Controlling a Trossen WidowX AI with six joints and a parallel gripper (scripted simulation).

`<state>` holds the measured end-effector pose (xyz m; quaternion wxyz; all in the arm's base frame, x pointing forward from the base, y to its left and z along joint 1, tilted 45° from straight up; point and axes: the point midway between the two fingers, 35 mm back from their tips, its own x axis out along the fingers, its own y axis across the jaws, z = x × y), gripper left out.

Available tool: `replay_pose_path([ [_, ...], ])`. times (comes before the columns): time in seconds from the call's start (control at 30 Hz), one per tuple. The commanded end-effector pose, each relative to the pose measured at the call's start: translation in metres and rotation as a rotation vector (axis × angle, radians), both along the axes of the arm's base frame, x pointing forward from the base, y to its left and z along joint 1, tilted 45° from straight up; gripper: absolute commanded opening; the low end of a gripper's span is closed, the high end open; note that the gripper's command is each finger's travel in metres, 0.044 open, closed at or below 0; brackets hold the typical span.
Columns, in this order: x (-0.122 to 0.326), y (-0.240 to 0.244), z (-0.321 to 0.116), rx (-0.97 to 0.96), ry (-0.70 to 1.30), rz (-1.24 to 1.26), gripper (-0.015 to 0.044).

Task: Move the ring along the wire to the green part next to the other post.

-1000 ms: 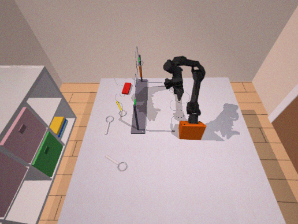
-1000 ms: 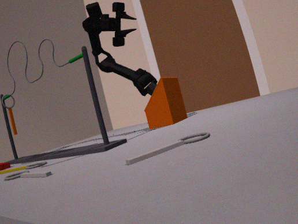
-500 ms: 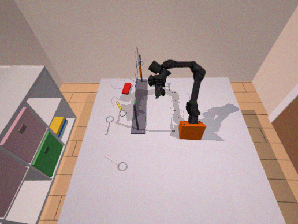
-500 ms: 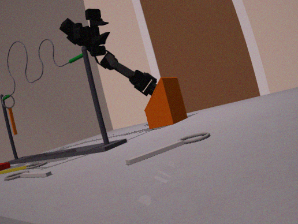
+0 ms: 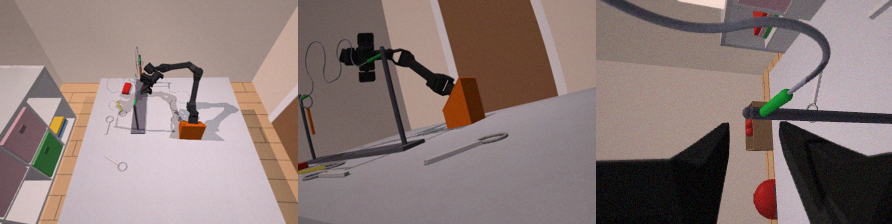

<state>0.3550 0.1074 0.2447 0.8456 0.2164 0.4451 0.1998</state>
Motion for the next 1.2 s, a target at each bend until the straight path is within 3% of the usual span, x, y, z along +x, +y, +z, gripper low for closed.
replay_pose_path([
  [0.0, 0.022, -0.037, 0.008, -0.030, -0.114, -0.028, 0.0160],
  [0.63, 0.080, -0.232, 0.067, -0.345, -0.707, -0.042, 0.0160],
  [0.93, 0.066, -0.329, 0.095, -0.618, -0.954, 0.002, 0.0160],
  [1.17, 0.027, -0.411, 0.110, -0.931, -1.121, 0.070, 0.0160],
])
